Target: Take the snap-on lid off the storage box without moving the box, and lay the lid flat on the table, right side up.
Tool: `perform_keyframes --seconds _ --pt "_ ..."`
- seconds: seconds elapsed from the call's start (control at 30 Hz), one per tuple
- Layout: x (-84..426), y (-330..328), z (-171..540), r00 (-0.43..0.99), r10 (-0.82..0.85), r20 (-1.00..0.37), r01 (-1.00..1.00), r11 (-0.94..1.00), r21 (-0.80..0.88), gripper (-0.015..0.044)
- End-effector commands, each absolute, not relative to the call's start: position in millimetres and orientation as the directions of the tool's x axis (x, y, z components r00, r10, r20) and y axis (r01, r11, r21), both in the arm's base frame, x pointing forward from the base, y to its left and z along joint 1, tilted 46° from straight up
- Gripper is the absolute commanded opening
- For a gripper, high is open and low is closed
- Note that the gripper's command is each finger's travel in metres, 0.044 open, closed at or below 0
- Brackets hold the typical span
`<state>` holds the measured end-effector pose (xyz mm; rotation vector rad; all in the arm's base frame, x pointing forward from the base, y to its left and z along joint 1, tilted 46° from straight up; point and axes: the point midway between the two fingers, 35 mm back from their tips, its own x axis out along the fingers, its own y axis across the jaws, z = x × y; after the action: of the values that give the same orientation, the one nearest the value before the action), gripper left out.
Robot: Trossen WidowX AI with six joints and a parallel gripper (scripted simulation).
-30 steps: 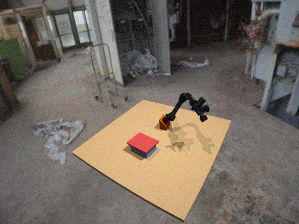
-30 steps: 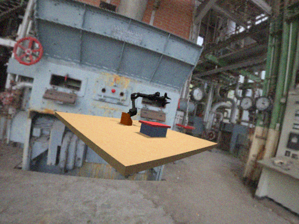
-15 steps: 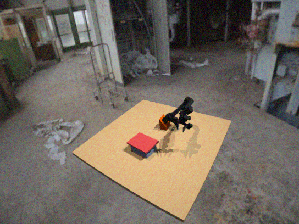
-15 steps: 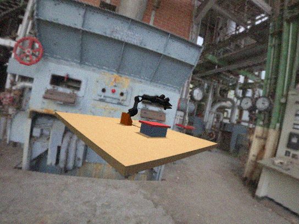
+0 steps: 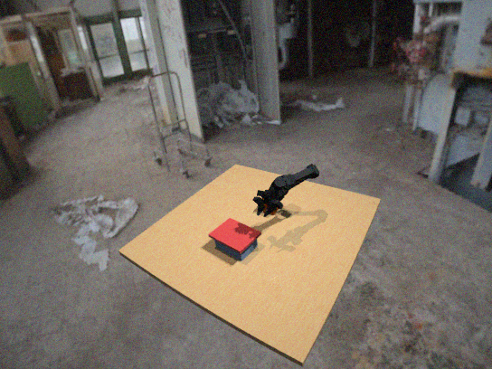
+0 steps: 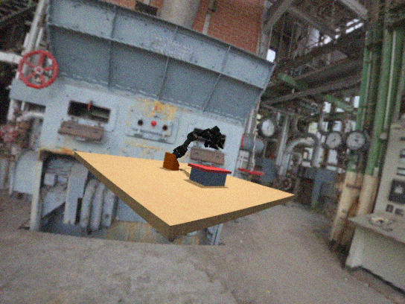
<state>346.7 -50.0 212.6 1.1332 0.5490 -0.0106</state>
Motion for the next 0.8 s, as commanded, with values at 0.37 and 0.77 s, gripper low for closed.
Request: perform_keyframes --seconds 0.37,0.77 --pt "266.2 -108.8 80.9 0.766 0.339 -0.547 0.611 -0.65 0.452 0.0235" --pt "266.2 -108.8 80.9 0.766 0.339 -0.547 0.611 -0.65 0.452 0.0235"
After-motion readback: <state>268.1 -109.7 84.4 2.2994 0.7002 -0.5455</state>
